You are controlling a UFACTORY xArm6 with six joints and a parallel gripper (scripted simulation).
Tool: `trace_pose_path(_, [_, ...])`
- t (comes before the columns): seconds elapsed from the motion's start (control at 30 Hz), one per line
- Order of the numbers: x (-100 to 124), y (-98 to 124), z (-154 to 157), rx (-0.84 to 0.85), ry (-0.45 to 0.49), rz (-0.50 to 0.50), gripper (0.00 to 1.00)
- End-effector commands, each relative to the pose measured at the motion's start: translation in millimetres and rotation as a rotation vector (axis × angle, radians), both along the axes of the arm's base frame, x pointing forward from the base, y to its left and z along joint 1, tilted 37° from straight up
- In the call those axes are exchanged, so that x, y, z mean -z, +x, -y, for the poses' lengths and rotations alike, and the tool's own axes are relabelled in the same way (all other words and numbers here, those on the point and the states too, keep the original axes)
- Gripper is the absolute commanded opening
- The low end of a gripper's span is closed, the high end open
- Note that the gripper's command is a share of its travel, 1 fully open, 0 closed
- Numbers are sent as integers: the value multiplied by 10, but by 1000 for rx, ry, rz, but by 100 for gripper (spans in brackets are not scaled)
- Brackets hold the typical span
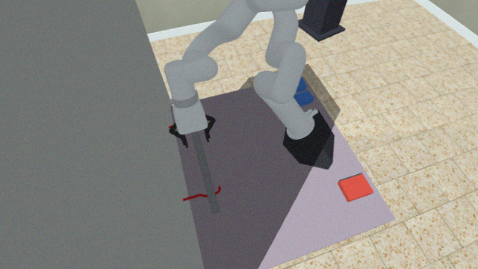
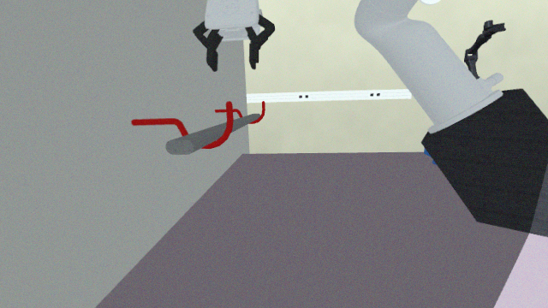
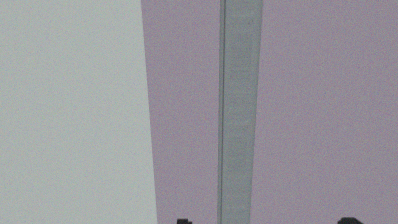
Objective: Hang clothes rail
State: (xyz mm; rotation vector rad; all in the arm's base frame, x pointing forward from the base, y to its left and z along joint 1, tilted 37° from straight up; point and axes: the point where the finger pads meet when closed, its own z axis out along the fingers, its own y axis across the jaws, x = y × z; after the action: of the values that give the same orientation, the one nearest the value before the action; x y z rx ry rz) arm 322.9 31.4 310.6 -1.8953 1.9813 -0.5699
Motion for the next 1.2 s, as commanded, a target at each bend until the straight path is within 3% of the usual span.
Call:
trace_pose_path(0.0, [-16,4,-2,0,1,3,82])
trace_pose_path(0.77, [-16,4,-2,0,1,3,82])
trace_pose_path(0.8, [-14,-12,-5,17,-28,2,100])
trace_pose_path(1.1, [5,-158,-37,168,-286,-7,100])
trace_pose_path(1.17, [9,-191,-43,176,-299,-8,100])
